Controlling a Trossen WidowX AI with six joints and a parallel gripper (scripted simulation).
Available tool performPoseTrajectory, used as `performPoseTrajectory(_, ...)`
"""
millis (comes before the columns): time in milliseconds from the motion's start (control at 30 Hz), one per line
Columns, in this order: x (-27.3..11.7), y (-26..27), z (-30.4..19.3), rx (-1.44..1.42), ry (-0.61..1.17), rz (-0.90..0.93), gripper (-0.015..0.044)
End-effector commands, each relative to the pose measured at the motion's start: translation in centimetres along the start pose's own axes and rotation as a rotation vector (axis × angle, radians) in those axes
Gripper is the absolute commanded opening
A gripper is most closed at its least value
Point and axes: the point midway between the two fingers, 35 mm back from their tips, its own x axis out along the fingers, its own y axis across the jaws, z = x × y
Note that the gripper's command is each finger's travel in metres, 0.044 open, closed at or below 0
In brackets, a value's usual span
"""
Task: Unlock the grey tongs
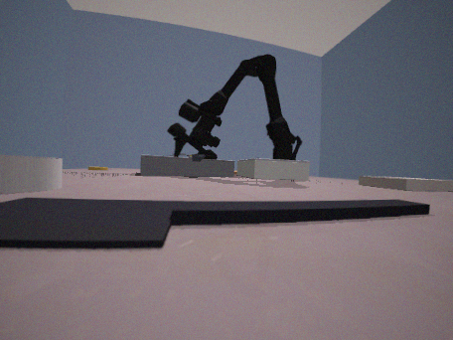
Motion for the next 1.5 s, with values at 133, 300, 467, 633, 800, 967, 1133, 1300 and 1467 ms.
performPoseTrajectory(133,0.1,0.0,0.0,0.0,0.0,0.001,0.0155)
performPoseTrajectory(300,0.1,0.0,0.0,0.0,0.0,0.001,0.0063)
performPoseTrajectory(467,0.1,0.0,0.0,0.0,0.0,0.001,0.003)
performPoseTrajectory(633,0.1,0.0,0.0,0.0,0.0,0.001,-0.0082)
performPoseTrajectory(800,-2.0,-1.5,-0.1,0.0,0.0,0.001,-0.015)
performPoseTrajectory(967,-6.5,-3.9,0.0,0.001,0.002,0.002,-0.015)
performPoseTrajectory(1133,-6.5,-3.9,0.0,0.001,0.002,0.002,-0.015)
performPoseTrajectory(1300,-6.5,-3.9,0.0,0.001,0.002,0.002,-0.015)
performPoseTrajectory(1467,-6.4,-3.8,0.0,0.006,0.0,0.042,-0.015)
